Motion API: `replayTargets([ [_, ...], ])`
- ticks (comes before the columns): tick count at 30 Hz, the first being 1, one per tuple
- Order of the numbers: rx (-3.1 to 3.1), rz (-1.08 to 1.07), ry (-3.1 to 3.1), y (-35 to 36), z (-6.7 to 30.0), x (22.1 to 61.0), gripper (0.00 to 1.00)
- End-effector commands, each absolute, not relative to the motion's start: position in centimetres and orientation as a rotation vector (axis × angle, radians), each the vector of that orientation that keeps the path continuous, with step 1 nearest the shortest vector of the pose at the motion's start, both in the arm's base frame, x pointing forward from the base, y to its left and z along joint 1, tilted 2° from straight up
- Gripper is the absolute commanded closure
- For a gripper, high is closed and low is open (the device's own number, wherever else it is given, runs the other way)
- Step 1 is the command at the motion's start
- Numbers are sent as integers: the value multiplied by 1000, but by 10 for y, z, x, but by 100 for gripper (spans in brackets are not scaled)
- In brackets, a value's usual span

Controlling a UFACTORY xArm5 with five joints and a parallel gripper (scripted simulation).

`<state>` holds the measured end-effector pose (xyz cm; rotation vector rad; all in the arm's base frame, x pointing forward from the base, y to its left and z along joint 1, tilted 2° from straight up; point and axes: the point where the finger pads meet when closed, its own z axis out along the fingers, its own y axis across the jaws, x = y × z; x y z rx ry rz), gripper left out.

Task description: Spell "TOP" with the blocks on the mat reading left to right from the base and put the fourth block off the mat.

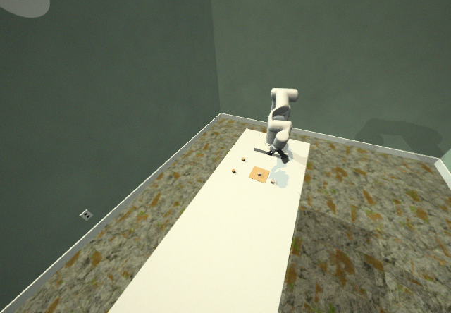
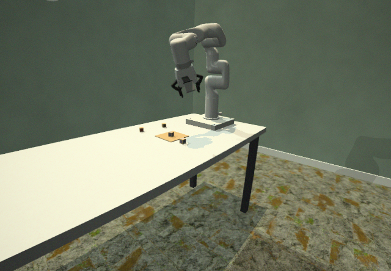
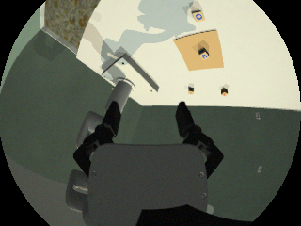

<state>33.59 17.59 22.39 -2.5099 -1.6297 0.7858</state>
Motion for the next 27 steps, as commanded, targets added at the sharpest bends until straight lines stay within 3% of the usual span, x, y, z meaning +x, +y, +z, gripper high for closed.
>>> replayTargets([
  [1, -2639, 690, -1483, 159, 227, 348, 0],
  [27, -3067, 266, -601, 64, 239, 389, 0],
])
